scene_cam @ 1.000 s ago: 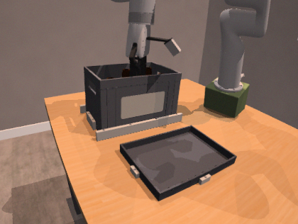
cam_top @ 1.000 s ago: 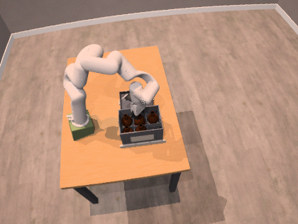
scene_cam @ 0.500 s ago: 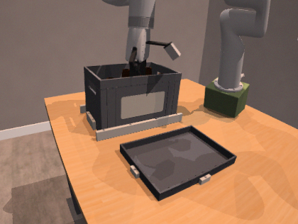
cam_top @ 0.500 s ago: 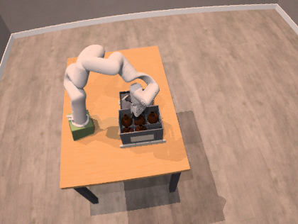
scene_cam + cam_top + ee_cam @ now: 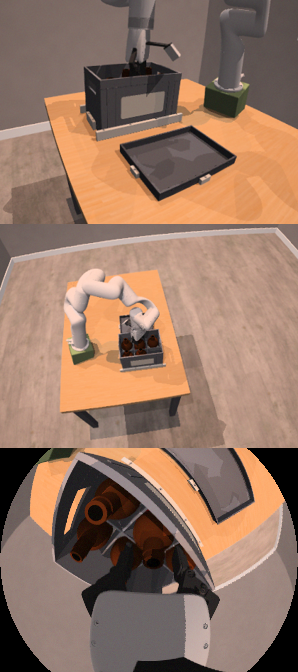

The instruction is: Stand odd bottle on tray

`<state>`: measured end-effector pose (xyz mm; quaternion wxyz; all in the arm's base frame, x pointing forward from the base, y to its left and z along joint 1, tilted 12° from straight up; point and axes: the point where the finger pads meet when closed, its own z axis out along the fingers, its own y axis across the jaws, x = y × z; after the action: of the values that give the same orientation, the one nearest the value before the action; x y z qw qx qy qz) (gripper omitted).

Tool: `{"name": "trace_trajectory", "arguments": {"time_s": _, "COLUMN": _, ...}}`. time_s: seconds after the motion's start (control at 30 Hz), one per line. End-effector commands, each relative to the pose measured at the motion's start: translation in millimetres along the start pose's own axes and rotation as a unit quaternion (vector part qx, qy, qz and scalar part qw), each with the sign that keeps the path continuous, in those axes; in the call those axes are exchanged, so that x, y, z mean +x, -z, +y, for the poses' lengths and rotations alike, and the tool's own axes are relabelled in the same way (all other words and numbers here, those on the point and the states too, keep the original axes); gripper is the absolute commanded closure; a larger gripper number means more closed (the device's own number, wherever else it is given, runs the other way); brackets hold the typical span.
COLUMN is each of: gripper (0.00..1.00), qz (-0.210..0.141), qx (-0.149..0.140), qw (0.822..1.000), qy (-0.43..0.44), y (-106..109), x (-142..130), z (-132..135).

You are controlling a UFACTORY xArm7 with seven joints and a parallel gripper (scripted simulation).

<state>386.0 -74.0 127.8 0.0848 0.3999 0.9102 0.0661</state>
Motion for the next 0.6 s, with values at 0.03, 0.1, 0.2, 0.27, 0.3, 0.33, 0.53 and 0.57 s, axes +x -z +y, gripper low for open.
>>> {"name": "trace_trajectory", "arguments": {"time_s": 0.03, "gripper": 0.35, "qz": -0.001, "qx": -0.001, "qw": 1.000, "qy": 0.000, "y": 0.9, "x": -0.9, "z": 0.4}}
{"name": "trace_trajectory", "arguments": {"time_s": 0.1, "gripper": 0.35, "qz": -0.001, "qx": -0.001, "qw": 1.000, "qy": 0.000, "y": 0.9, "x": -0.9, "z": 0.4}}
{"name": "trace_trajectory", "arguments": {"time_s": 0.2, "gripper": 1.00, "qz": -0.001, "qx": -0.001, "qw": 1.000, "qy": 0.000, "y": 0.9, "x": -0.9, "z": 0.4}}
{"name": "trace_trajectory", "arguments": {"time_s": 0.27, "gripper": 1.00, "qz": -0.001, "qx": -0.001, "qw": 1.000, "qy": 0.000, "y": 0.9, "x": -0.9, "z": 0.4}}
{"name": "trace_trajectory", "arguments": {"time_s": 0.3, "gripper": 1.00, "qz": -0.001, "qx": -0.001, "qw": 1.000, "qy": 0.000, "y": 0.9, "x": -0.9, "z": 0.4}}
{"name": "trace_trajectory", "arguments": {"time_s": 0.33, "gripper": 1.00, "qz": -0.001, "qx": -0.001, "qw": 1.000, "qy": 0.000, "y": 0.9, "x": -0.9, "z": 0.4}}
{"name": "trace_trajectory", "arguments": {"time_s": 0.53, "gripper": 1.00, "qz": -0.001, "qx": -0.001, "qw": 1.000, "qy": 0.000, "y": 0.9, "x": -0.9, "z": 0.4}}
{"name": "trace_trajectory", "arguments": {"time_s": 0.57, "gripper": 1.00, "qz": -0.001, "qx": -0.001, "qw": 1.000, "qy": 0.000, "y": 0.9, "x": -0.9, "z": 0.4}}
